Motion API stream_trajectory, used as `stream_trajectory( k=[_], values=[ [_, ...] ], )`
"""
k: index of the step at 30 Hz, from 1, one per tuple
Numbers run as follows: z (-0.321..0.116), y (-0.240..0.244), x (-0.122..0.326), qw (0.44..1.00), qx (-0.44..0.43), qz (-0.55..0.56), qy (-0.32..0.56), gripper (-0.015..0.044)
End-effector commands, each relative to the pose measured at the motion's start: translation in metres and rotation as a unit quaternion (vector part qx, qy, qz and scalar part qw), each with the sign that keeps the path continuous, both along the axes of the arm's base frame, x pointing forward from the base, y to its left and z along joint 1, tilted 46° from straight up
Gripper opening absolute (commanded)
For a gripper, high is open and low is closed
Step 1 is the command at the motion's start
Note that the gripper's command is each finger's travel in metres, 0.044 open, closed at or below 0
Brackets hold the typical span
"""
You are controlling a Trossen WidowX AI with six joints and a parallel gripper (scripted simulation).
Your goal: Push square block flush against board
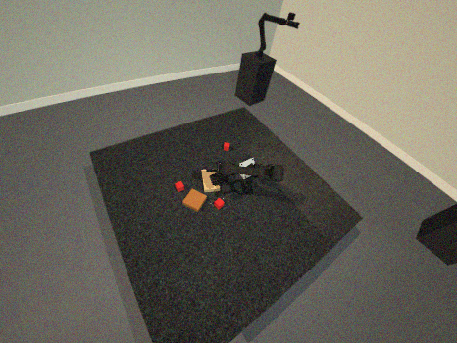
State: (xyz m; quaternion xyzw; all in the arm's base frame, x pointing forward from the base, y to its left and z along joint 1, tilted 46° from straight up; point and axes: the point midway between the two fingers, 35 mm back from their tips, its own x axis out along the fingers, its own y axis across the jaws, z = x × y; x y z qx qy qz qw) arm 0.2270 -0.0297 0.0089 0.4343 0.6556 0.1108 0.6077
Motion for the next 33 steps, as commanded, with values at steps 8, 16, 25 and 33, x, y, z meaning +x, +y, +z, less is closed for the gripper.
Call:
stream_trajectory(
  k=[8,16,25,33],
  values=[
    [-0.004,-0.007,0.018,1.000,0.001,-0.001,-0.002,0.0000],
    [-0.008,-0.013,0.029,1.000,0.001,-0.001,-0.002,0.0000],
    [-0.012,-0.019,0.042,1.000,0.001,-0.001,-0.003,0.0000],
    [-0.016,-0.026,0.053,1.000,0.001,-0.001,-0.003,0.0000]
  ],
)
